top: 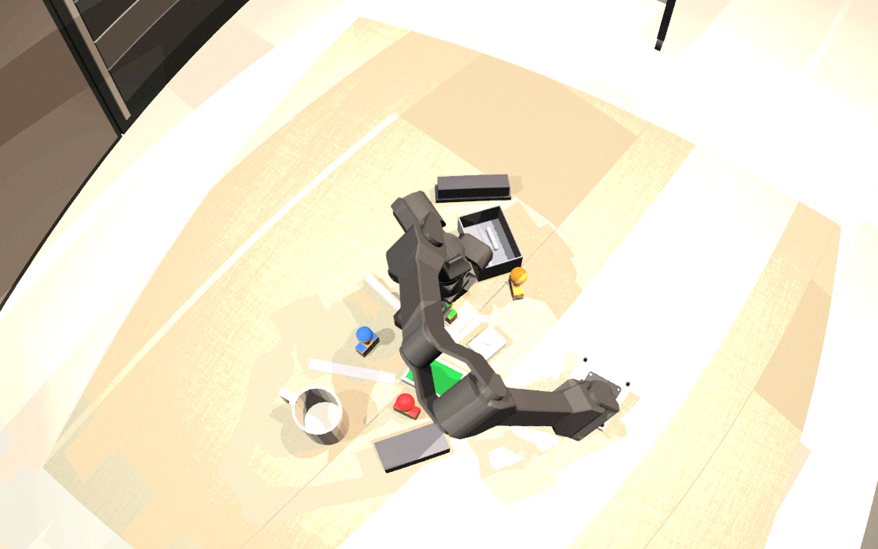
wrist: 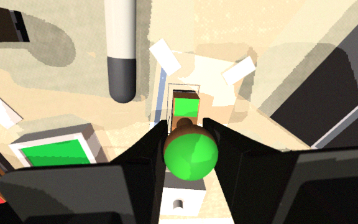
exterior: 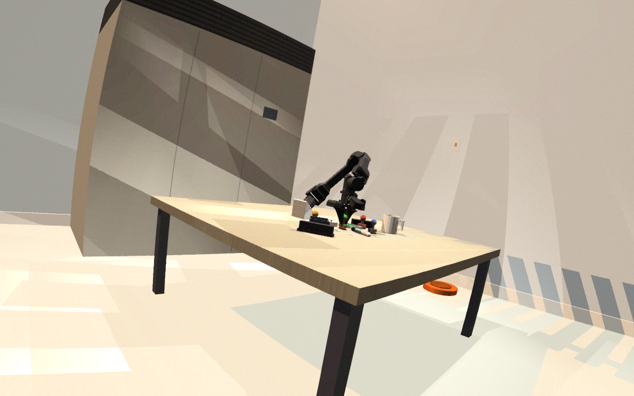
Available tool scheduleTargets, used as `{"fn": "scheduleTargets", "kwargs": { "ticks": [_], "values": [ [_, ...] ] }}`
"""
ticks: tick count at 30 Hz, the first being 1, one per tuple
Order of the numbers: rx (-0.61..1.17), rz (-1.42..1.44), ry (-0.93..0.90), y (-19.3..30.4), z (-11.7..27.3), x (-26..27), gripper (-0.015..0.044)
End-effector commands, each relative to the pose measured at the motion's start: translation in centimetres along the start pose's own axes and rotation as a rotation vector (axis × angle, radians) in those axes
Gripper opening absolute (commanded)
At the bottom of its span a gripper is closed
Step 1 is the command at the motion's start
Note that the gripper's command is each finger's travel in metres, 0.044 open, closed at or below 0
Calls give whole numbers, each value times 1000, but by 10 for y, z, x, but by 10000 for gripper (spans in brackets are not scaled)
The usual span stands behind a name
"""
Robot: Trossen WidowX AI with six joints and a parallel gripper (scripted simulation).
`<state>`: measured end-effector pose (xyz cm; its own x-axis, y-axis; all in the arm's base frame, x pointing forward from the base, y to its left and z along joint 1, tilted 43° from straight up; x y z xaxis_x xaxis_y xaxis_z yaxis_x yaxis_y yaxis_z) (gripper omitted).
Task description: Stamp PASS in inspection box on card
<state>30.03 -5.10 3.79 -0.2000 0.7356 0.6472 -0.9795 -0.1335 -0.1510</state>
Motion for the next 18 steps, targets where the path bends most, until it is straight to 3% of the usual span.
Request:
{"fn": "scheduleTargets", "kwargs": {
  "ticks": [1, 18],
  "values": [
    [-2, 4, -1, 0, 3, 0, 0],
    [-2, 3, 0, -1, 17, -1, 0]
  ]
}}
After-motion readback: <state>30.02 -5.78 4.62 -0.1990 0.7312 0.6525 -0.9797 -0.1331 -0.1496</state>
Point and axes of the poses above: the point midway between the two fingers, 35 mm back from their tips, its own z axis back along the fingers, its own x axis across the jaws, y = z × x, the point moved 5 cm from there along z, back along the fingers, and after that the axes turned 15 degrees about z, right-handed, at the moved point
